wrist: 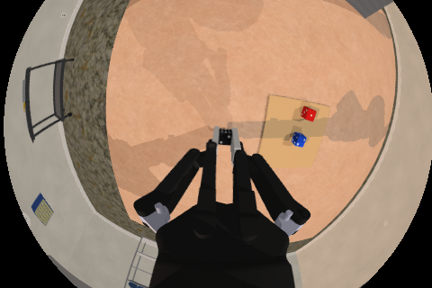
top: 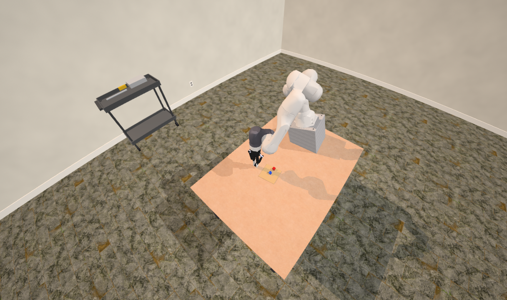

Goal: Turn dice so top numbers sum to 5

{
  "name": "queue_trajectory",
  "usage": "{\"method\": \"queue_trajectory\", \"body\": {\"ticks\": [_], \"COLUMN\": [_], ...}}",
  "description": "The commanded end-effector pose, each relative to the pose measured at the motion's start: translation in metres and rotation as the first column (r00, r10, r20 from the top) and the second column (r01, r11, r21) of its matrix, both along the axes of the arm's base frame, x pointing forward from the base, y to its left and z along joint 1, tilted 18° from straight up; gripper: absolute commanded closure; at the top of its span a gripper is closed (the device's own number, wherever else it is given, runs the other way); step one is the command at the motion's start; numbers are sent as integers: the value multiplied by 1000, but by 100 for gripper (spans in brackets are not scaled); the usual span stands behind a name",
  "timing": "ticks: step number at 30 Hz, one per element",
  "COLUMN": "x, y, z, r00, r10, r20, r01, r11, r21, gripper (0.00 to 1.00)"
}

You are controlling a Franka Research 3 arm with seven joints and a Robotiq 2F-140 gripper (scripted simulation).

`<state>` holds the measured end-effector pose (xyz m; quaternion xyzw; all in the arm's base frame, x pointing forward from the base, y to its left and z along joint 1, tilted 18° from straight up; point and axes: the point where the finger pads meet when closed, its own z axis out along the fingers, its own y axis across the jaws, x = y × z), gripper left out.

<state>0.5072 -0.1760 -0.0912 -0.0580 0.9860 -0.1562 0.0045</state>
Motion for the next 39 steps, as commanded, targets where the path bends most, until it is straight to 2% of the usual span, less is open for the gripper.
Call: {"method": "queue_trajectory", "body": {"ticks": [1,3,9,13,26,27,29,30,31,32,33,34,35,39], "x": [1,1,-1,-1,0,3,17,17,24,24,29,29,32,33], "y": [9,9,22,27,29,37,76,76,102,102,127,127,145,155], "z": [21,21,62,77,80,78,68,68,61,61,54,54,48,45], "r00": [1000,1000,1000,1000,1000,1000,999,999,997,997,995,995,993,992], "r10": [-6,-6,-6,-6,-7,-15,-51,-51,-74,-74,-95,-95,-109,-118], "r20": [1,1,1,1,1,4,17,17,24,24,30,30,34,36], "r01": [6,6,6,6,7,15,51,51,74,74,94,94,109,118], "r11": [1000,1000,1000,1000,1000,1000,999,999,997,997,996,996,994,993], "r21": [4,4,4,4,4,4,5,5,6,6,7,7,9,10], "gripper": [91,91,91,91,91,91,91,91,91,91,91,91,91,91]}}
